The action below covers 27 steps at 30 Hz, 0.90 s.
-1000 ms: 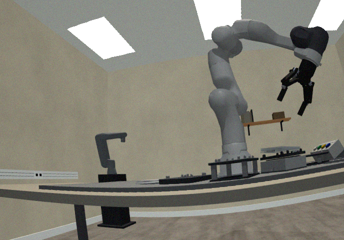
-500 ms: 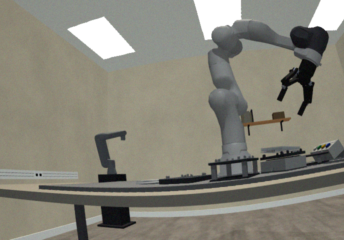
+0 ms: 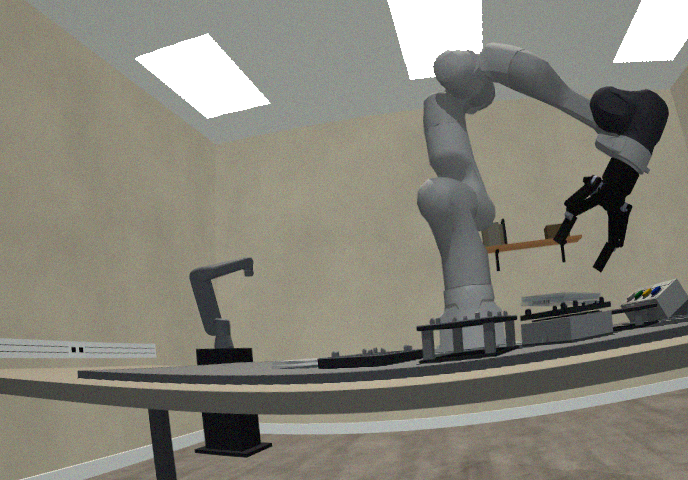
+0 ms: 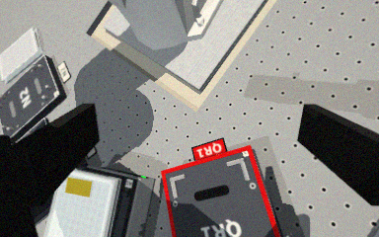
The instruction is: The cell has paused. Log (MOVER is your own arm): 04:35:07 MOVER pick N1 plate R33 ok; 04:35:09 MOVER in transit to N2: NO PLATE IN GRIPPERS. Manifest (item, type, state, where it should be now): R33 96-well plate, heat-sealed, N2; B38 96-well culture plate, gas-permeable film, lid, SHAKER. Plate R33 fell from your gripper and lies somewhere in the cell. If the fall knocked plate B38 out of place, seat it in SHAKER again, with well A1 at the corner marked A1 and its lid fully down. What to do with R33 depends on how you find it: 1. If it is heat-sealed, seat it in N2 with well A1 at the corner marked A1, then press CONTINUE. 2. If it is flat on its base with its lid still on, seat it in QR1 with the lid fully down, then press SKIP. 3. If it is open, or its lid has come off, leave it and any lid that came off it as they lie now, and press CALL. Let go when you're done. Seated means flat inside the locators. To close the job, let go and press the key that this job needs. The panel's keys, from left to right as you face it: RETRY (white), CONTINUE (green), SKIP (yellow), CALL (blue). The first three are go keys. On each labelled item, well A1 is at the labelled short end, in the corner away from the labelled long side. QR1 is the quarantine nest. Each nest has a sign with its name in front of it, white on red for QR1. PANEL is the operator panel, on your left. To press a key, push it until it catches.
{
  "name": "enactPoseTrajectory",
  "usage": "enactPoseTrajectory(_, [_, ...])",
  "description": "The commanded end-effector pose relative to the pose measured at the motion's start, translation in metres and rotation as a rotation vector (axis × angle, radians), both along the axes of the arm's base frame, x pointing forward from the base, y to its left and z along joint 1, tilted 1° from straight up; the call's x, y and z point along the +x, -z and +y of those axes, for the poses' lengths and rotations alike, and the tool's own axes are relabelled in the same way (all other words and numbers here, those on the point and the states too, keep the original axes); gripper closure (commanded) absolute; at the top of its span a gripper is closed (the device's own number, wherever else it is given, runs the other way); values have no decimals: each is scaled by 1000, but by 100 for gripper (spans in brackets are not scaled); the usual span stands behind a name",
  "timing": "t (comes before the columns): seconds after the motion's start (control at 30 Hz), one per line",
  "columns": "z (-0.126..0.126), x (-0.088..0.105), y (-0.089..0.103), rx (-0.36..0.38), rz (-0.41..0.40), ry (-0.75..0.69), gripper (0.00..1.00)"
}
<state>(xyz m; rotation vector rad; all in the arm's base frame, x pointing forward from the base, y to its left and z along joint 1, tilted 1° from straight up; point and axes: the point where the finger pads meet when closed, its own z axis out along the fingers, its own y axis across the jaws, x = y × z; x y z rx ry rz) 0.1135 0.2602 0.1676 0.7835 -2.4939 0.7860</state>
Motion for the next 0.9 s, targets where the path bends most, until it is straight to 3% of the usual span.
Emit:
enactPoseTrajectory(0.0, [15, 6, 9, 45, -27, 2, 0])
enactPoseTrajectory(0.67, [15, 6, 4, 45, -27, 2, 0])
enactPoseTrajectory(0.87, [15, 7, -6, 45, -27, 2, 0])
